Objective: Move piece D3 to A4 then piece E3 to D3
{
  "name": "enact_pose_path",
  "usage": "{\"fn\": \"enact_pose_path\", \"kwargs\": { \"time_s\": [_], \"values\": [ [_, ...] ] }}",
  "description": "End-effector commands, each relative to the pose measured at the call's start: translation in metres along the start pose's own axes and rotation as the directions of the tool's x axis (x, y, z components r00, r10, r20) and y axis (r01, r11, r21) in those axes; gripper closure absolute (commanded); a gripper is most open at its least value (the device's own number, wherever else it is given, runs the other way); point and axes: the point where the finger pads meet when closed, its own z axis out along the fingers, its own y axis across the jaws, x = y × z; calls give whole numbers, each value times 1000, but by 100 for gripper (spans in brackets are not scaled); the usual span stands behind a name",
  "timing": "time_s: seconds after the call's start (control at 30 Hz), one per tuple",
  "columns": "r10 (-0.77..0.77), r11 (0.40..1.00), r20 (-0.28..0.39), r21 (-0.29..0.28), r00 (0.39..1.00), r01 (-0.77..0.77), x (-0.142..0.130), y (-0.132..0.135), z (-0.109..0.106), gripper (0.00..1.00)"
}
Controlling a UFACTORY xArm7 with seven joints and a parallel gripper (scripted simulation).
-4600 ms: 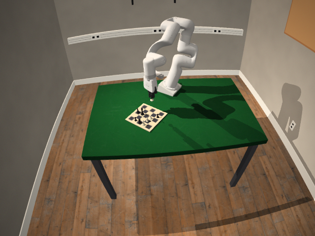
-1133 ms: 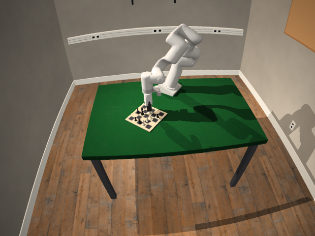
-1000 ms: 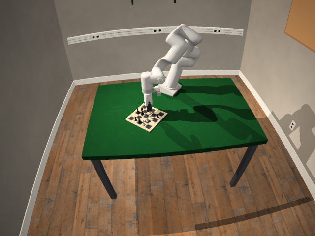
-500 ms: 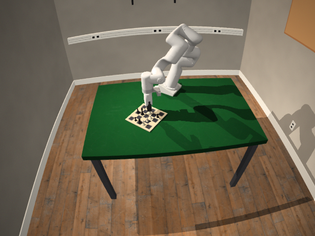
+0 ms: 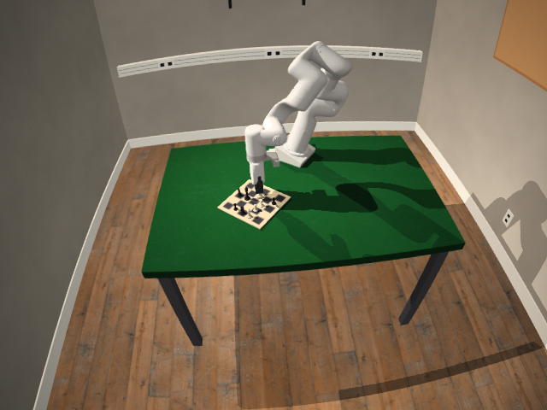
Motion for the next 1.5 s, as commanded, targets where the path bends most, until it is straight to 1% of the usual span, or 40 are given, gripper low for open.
{"fn": "enact_pose_path", "kwargs": {
  "time_s": [0.0, 1.47],
  "values": [
    [0, 1000, 2, -2, 1000, 0, -1, 1, -1, 100],
    [0, 1000, 2, -2, 1000, 0, -1, 1, 3, 100]
  ]
}}
